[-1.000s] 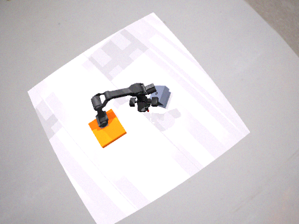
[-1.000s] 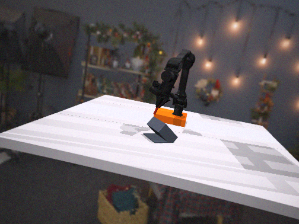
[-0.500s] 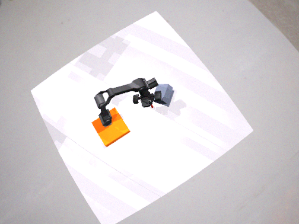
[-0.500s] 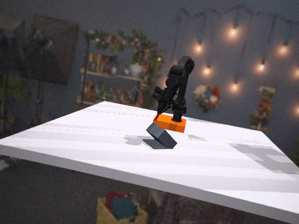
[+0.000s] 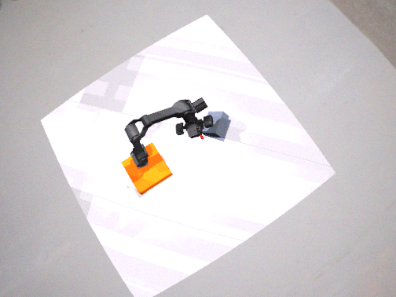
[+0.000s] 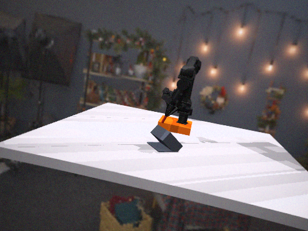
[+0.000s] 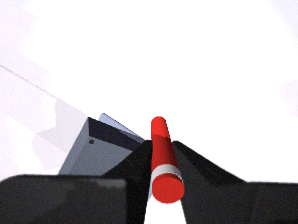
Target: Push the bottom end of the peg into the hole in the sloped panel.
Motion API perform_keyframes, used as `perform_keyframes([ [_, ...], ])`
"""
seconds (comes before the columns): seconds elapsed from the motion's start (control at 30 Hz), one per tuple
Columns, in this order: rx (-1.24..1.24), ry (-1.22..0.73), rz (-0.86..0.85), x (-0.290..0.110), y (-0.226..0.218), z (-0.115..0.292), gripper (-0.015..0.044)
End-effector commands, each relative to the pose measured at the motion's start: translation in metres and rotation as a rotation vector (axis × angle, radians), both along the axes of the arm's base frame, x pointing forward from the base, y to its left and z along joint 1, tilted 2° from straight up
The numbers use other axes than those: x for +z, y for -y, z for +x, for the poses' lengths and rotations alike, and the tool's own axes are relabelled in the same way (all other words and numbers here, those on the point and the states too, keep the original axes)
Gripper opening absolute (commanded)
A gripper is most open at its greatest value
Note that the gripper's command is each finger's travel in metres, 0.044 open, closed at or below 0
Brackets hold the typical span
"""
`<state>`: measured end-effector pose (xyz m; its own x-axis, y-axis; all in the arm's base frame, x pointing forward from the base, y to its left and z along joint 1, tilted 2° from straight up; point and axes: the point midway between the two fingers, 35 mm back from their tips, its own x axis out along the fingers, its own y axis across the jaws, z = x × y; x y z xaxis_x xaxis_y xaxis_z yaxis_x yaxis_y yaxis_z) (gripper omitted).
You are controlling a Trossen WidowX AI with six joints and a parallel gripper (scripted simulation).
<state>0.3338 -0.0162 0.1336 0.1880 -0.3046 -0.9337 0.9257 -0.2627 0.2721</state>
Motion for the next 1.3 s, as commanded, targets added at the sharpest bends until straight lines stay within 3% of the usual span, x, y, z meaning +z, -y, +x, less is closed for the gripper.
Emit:
perform_keyframes([
  [0.0,0.035,0.004,-0.022,0.001,-0.006,0.003,0.0000],
  [1.27,0.279,0.047,-0.163,0.013,-0.056,0.017,0.0000],
])
